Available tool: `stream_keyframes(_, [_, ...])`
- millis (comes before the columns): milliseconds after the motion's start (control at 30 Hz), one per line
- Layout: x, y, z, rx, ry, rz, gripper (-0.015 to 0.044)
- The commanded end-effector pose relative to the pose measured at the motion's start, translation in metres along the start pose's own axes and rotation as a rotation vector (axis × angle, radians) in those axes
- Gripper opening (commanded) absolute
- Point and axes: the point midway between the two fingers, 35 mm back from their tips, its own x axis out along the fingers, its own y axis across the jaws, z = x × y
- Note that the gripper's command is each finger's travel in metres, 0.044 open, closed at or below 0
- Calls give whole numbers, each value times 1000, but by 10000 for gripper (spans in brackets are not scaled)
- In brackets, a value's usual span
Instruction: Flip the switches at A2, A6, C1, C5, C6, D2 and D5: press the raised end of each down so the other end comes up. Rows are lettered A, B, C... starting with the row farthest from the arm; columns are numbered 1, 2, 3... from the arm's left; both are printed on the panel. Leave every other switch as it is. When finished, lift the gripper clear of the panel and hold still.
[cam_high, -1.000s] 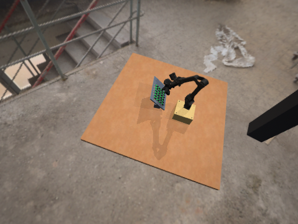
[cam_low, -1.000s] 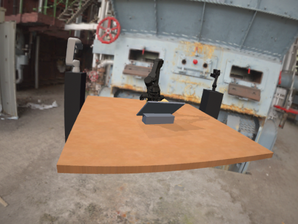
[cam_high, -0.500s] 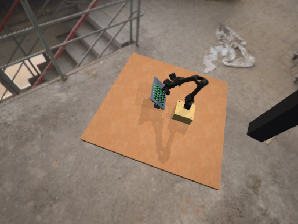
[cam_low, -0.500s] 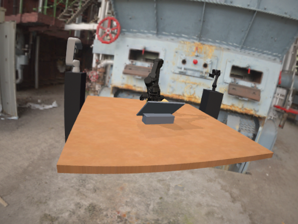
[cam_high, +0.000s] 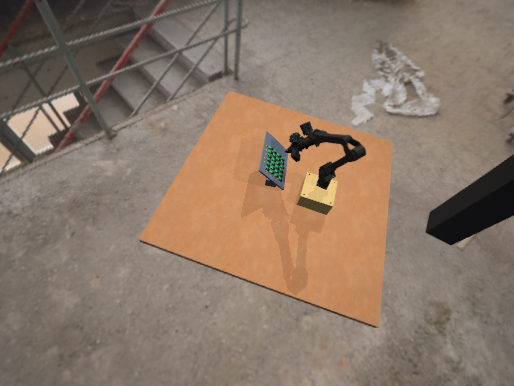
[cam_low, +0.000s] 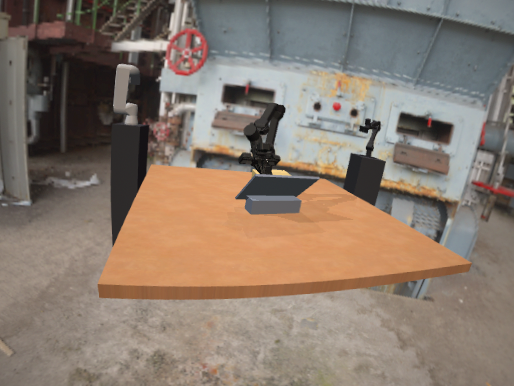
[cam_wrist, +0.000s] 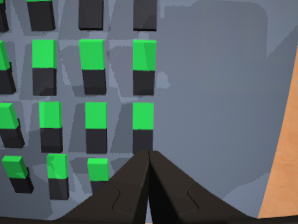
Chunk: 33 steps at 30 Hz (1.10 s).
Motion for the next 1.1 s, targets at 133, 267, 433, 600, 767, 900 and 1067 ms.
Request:
stream_keyframes(133, [-14,18,2,-9,-1,4,0])
stream_keyframes(267, [-13,59,-4,-12,19,8,0])
stream_keyframes(433, [-15,100,-21,-10,16,7,0])
stream_keyframes(600, [-15,126,-37,-1,-11,7,0])
stream_keyframes(767, [0,127,-36,-1,-3,7,0])
stream_keyframes(900, [20,127,-36,-1,11,7,0])
stream_keyframes(1067, [23,127,-37,-1,12,7,0])
